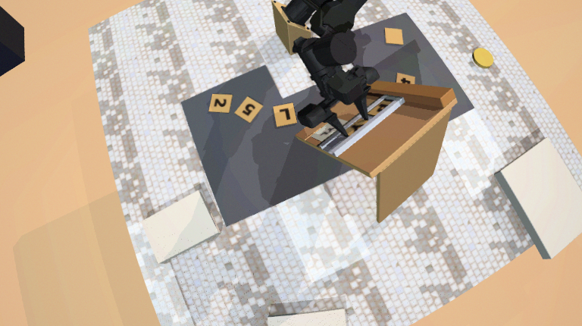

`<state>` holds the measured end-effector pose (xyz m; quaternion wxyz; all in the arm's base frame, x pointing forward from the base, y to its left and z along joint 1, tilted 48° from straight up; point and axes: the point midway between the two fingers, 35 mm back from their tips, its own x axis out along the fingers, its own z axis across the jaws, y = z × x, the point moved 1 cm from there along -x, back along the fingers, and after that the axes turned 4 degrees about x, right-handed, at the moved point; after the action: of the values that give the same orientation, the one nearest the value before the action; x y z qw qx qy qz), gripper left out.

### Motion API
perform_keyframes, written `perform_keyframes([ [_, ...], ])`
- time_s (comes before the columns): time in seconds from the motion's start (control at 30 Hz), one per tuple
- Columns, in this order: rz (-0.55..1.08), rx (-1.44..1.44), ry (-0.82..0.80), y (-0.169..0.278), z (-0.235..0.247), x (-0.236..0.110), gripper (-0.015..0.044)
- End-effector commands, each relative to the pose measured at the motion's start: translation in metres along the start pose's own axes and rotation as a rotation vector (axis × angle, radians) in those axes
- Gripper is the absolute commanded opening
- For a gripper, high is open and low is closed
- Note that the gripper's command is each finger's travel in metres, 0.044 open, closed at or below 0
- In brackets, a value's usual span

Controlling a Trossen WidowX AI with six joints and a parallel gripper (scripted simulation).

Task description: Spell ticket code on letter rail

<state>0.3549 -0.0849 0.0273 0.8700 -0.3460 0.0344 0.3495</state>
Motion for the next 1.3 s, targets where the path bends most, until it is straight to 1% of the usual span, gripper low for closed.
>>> perform_keyframes([
  [0.0,0.0,0.005,0.005,0.001,0.003,0.0,0.0],
  [0.57,0.0,0.005,0.005,0.002,0.012,0.0,0.0],
  [0.93,0.0,0.005,0.005,0.001,0.011,-0.004,0.0289],
  [1.27,0.0,0.005,0.006,0.0,0.011,-0.016,0.0295],
])
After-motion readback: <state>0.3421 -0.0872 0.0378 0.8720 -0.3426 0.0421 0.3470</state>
